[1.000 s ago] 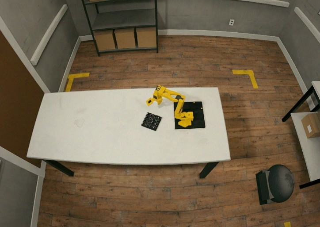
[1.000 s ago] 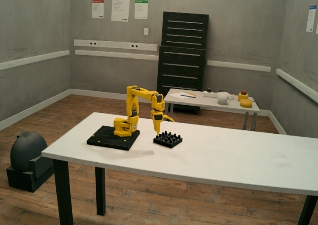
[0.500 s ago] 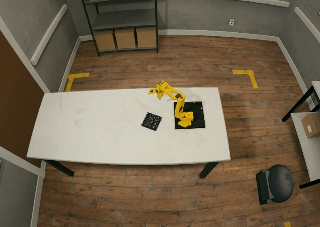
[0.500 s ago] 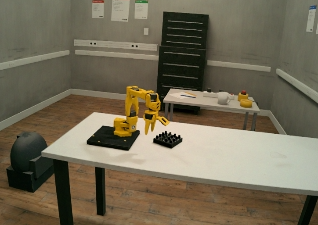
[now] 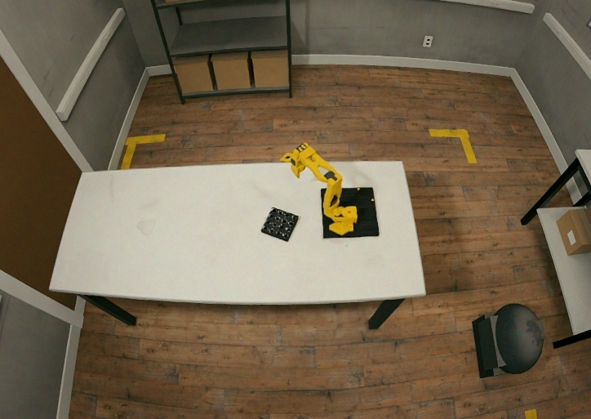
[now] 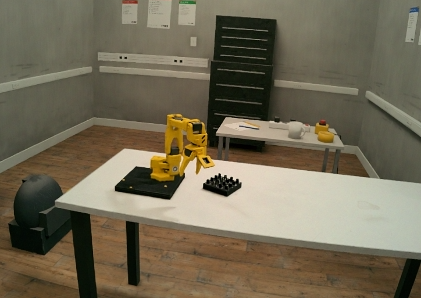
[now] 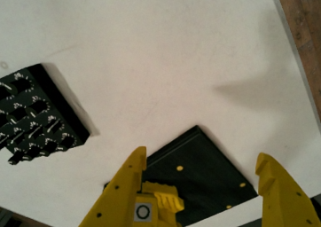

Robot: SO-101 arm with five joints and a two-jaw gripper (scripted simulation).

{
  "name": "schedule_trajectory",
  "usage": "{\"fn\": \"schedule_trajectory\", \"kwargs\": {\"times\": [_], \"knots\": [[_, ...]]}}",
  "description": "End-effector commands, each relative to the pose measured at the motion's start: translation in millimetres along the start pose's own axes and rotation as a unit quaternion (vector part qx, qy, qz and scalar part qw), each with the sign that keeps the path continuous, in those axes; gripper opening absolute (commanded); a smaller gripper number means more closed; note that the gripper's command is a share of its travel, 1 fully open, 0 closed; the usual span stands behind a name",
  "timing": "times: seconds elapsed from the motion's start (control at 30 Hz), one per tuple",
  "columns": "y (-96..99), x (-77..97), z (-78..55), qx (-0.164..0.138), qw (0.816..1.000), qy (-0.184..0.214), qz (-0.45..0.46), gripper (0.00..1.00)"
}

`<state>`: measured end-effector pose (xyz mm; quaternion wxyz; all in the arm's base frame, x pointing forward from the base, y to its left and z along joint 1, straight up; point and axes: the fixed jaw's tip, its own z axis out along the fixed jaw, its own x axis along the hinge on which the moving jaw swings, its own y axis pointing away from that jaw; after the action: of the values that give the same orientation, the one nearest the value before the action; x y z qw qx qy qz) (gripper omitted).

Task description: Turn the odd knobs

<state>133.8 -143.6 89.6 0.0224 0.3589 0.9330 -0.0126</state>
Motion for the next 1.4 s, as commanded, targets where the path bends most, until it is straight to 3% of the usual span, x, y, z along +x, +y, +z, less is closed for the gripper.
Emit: {"fn": "schedule_trajectory", "kwargs": {"times": [0.0,1.37], "knots": [[-3.4,-0.5,0.0,-0.001,1.0,0.006,0.028,0.39],[-7.1,-1.0,-0.9,0.0,0.998,0.006,0.061,0.4]]}}
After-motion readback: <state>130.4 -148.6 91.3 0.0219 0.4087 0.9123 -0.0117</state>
